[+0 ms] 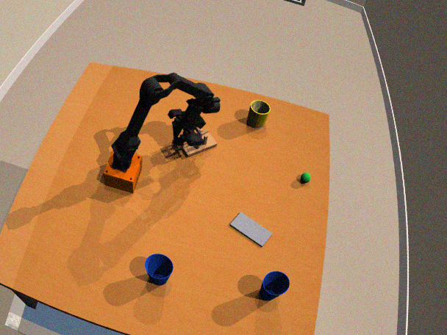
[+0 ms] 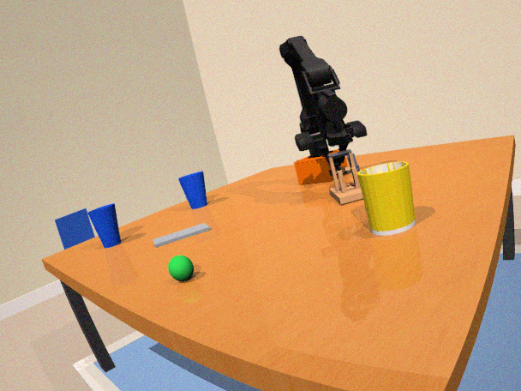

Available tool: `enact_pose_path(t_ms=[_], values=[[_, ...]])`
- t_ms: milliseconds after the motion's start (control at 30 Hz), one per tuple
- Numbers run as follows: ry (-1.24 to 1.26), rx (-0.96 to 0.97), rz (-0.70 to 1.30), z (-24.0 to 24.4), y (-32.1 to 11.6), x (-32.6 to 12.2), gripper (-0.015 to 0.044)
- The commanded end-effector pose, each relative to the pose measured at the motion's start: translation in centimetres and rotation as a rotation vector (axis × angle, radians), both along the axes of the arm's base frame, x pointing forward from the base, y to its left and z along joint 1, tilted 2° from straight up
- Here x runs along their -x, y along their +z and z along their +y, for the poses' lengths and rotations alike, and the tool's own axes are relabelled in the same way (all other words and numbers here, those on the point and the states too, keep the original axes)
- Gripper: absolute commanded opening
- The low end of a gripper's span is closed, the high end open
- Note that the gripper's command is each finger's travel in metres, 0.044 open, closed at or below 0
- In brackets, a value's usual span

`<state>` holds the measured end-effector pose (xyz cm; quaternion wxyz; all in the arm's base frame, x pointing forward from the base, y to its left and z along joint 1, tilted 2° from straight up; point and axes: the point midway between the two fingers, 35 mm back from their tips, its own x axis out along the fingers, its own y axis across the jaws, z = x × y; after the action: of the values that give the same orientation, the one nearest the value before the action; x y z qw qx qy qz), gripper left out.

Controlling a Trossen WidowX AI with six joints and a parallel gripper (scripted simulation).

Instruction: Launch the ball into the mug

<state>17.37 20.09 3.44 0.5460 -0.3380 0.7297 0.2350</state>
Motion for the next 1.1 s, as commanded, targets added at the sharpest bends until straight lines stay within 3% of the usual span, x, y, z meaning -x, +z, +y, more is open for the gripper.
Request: enact_pose_path(t_ms=[0,200,433,633,1067], values=[[0.0,0.0,0.0,0.0,0.1,0.0,0.0105],[0.0,-0.001,-0.001,0.0,0.4,0.0,0.0263],[0.004,-0.024,-0.021,-0.3,10.9,0.7,0.044],[0.019,-0.092,-0.066,2.0,9.5,-1.3,0.044],[0.109,-0.444,-0.32,11.7,13.1,-9.4,0.044]])
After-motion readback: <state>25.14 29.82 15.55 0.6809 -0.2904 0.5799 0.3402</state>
